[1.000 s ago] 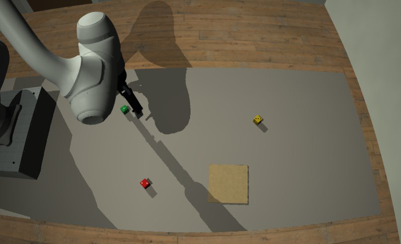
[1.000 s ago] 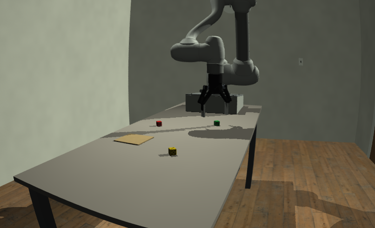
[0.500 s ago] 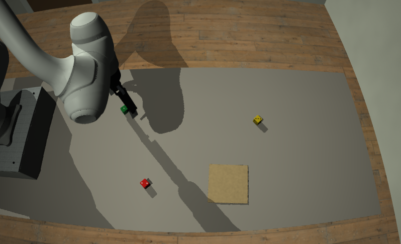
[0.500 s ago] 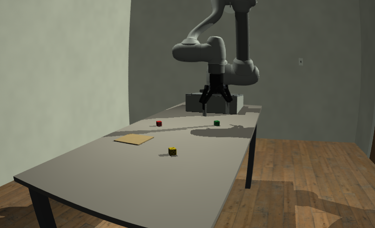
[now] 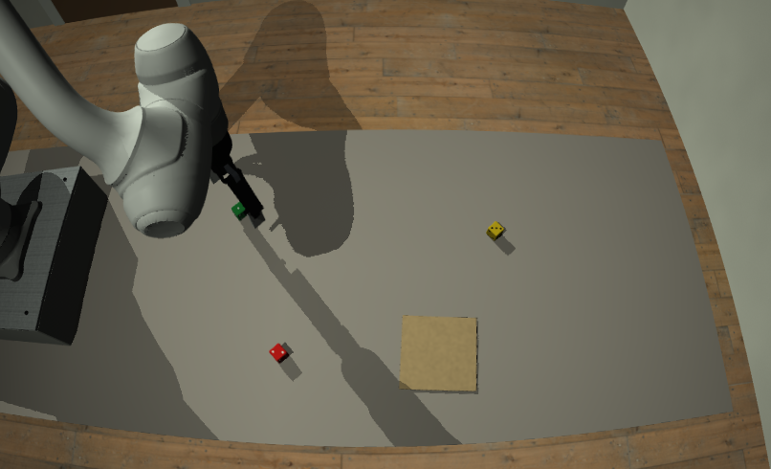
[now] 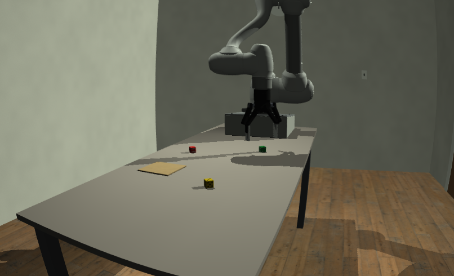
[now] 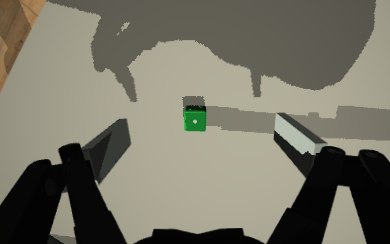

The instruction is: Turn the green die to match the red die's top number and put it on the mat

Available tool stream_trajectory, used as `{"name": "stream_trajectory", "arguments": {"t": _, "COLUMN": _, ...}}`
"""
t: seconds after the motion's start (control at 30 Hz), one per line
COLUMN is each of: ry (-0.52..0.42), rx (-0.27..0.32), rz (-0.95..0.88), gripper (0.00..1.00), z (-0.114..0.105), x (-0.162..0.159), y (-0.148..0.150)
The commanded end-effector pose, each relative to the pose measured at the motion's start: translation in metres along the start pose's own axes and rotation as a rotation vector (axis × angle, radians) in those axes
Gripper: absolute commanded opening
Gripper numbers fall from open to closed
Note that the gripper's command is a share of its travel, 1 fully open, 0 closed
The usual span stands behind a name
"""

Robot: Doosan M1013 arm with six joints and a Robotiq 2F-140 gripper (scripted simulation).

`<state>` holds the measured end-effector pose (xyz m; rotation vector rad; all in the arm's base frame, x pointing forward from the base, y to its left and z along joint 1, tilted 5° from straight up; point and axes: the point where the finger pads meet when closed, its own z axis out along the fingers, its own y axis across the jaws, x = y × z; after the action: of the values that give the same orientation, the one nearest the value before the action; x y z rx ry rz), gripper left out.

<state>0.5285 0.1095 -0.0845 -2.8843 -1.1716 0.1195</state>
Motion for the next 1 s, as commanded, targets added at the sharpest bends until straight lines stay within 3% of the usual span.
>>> {"name": "stream_trajectory", "arguments": {"t": 0.0, "ry": 0.000, "rx": 0.000, "rz": 0.000, "gripper": 1.00, "z": -0.0001, "x": 0.0000, "y": 0.0000}}
{"name": "stream_trajectory", "arguments": {"t": 0.97, "ry": 0.000, "rx": 0.000, "rz": 0.000, "gripper": 1.00, "z": -0.0054, "x": 0.0000, "y": 0.0000}}
